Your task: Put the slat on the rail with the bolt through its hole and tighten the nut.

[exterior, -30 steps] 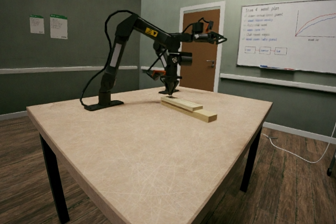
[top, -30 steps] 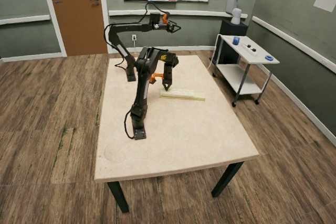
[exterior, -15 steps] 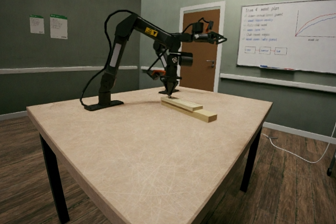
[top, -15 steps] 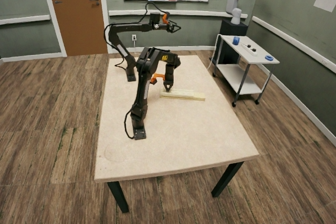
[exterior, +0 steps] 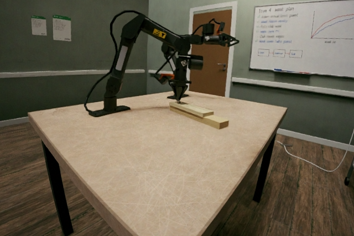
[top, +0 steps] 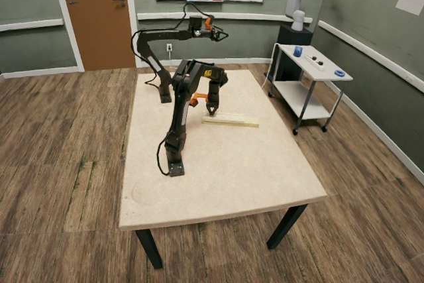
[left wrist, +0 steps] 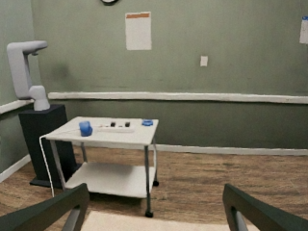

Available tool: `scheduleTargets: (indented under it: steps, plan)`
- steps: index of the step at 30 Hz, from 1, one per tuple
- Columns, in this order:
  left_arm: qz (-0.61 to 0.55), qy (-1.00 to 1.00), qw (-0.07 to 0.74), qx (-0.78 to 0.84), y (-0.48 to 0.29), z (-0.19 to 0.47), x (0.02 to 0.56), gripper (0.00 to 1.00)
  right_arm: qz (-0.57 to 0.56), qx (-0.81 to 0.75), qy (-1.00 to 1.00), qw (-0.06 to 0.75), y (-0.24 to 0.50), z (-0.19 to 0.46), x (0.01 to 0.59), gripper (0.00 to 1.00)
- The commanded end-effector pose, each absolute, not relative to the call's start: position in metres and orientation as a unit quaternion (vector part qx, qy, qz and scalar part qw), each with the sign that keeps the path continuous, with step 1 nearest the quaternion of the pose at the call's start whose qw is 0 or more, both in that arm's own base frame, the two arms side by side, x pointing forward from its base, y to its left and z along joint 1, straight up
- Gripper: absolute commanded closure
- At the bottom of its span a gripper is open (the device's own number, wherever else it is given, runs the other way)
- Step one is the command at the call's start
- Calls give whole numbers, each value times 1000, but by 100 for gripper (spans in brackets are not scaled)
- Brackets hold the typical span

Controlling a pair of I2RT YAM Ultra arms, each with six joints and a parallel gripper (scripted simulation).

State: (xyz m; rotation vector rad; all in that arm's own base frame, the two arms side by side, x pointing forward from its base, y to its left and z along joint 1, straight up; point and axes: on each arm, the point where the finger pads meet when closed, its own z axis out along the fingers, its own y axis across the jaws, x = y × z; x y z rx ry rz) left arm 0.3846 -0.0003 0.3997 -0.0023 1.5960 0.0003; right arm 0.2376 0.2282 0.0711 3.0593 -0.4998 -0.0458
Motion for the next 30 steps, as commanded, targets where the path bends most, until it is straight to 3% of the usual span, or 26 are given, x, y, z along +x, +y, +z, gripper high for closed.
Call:
scheduleTargets:
  steps: [1, 30]
  plan:
    - [0, 703, 711, 0, 1, 412, 381, 0, 4, 987, -159, -5, 235, 94, 245, 88]
    - [0, 703, 711, 0, 1, 412, 381, 0, 2, 990, -142, -3, 247, 95, 227, 88]
